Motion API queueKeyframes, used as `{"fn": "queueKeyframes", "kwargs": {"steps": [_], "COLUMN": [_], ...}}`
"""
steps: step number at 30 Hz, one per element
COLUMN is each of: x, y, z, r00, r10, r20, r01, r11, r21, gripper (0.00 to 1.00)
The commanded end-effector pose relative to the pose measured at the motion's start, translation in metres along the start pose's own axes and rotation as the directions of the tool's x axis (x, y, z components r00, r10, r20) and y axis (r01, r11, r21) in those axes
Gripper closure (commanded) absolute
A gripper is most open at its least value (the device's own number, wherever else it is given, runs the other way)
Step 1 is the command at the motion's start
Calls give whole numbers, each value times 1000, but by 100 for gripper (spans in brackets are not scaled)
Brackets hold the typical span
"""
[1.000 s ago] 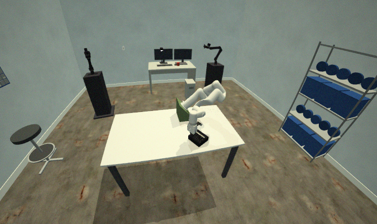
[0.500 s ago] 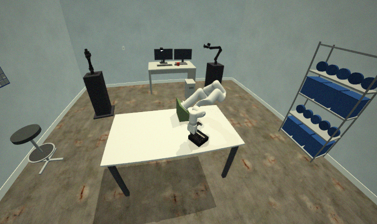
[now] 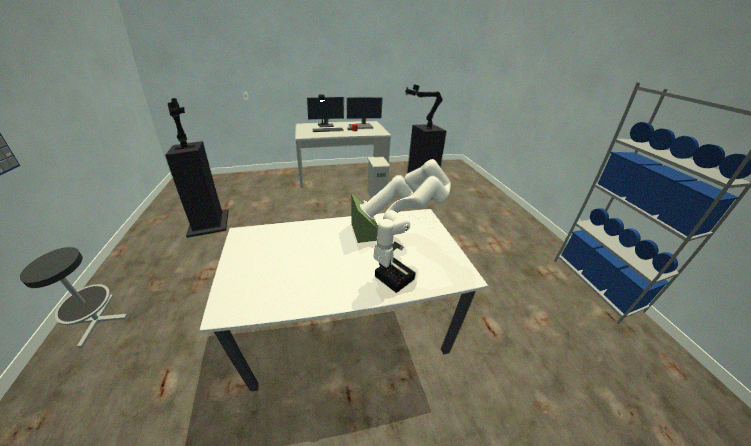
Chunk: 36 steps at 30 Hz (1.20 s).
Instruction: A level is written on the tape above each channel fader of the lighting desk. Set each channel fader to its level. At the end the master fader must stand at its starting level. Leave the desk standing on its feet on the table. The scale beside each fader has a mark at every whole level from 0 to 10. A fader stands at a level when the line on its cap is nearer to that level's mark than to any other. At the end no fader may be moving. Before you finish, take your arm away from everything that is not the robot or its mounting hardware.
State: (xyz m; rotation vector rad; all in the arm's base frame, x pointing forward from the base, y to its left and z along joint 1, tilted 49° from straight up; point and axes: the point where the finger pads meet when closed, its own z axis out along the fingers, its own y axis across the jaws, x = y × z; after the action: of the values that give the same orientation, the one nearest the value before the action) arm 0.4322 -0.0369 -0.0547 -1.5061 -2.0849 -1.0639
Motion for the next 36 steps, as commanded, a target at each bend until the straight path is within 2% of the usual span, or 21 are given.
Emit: {"fn": "queueKeyframes", "kwargs": {"steps": [1,36], "x": [1,18], "y": [1,1], "z": [-1,-1], "r00": [1000,1000], "r10": [-1,-1], "r20": [3,3], "r01": [1,1], "r11": [1000,1000], "r21": [-2,-2], "gripper": [100,100]}}
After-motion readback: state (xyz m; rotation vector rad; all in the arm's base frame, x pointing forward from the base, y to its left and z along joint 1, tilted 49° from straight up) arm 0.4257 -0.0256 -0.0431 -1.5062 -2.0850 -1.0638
